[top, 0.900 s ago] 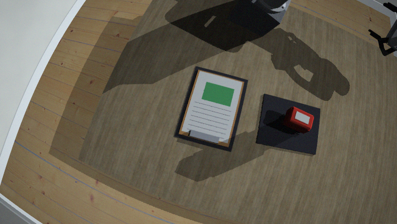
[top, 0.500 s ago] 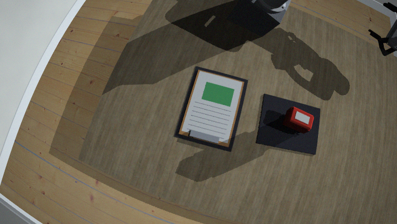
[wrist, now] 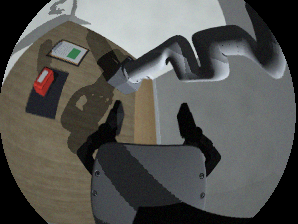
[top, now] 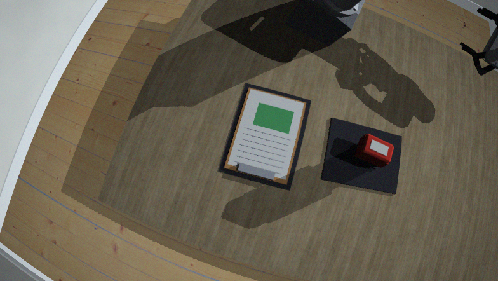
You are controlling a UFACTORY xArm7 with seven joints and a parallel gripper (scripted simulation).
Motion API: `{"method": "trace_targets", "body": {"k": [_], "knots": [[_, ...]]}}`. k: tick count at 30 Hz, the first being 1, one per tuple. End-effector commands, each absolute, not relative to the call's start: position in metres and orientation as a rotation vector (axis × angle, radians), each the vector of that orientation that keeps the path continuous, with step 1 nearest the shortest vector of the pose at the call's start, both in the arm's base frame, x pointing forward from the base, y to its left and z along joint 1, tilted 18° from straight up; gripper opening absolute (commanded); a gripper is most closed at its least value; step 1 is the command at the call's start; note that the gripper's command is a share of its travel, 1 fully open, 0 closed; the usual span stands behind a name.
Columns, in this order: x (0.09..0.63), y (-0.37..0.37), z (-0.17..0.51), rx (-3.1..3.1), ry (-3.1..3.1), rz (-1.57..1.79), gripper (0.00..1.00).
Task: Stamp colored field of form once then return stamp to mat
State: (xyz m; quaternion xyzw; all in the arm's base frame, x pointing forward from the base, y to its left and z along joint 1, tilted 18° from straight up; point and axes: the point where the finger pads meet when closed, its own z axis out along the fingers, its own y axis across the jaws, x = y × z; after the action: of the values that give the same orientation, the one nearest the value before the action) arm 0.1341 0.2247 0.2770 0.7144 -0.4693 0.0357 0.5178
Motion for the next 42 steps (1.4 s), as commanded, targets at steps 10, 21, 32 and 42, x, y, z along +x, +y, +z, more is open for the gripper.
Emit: {"method": "trace_targets", "body": {"k": [10,21,32,42], "knots": [[0.212,0.19,0.227,1.882,-1.548,0.006,1.0],[0.262,0.167,0.191,1.969,-1.836,-0.06,1.0],[0.3,0.15,0.166,2.019,-2.059,-0.109,1.0],[0.345,0.131,0.136,2.063,-2.327,-0.181,1.0]]}}
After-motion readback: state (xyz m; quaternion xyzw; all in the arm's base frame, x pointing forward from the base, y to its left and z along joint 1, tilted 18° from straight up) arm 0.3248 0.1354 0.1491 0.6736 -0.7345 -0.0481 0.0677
